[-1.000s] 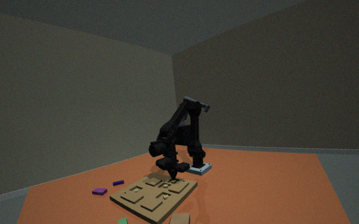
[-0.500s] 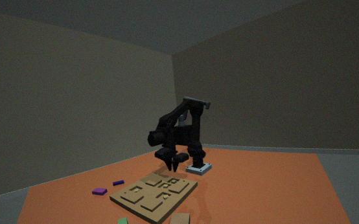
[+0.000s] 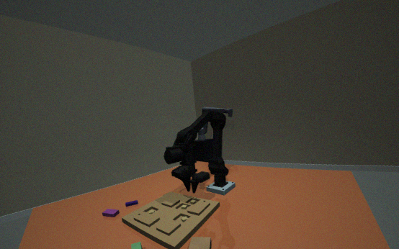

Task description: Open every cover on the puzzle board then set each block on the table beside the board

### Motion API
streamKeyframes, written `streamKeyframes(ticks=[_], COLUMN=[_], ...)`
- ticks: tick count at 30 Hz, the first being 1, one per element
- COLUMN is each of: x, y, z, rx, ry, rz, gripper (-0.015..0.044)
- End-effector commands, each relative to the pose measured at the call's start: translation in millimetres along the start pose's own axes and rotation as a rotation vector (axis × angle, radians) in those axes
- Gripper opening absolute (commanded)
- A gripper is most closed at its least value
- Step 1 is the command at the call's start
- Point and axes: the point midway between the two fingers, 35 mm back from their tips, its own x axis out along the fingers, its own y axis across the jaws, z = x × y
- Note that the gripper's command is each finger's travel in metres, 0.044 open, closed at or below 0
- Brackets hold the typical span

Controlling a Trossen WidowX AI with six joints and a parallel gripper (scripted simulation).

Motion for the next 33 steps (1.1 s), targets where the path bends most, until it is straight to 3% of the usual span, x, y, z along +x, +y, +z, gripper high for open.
streamKeyframes(ticks=[1, 33], x=[12.2, 20.1], y=[1.5, 2.5], z=[-2.7, -4.0], rx=[-0.004, -0.004], ry=[0.009, 0.009], rz=[0.006, 0.006], gripper=[0.0144, 0.0144])
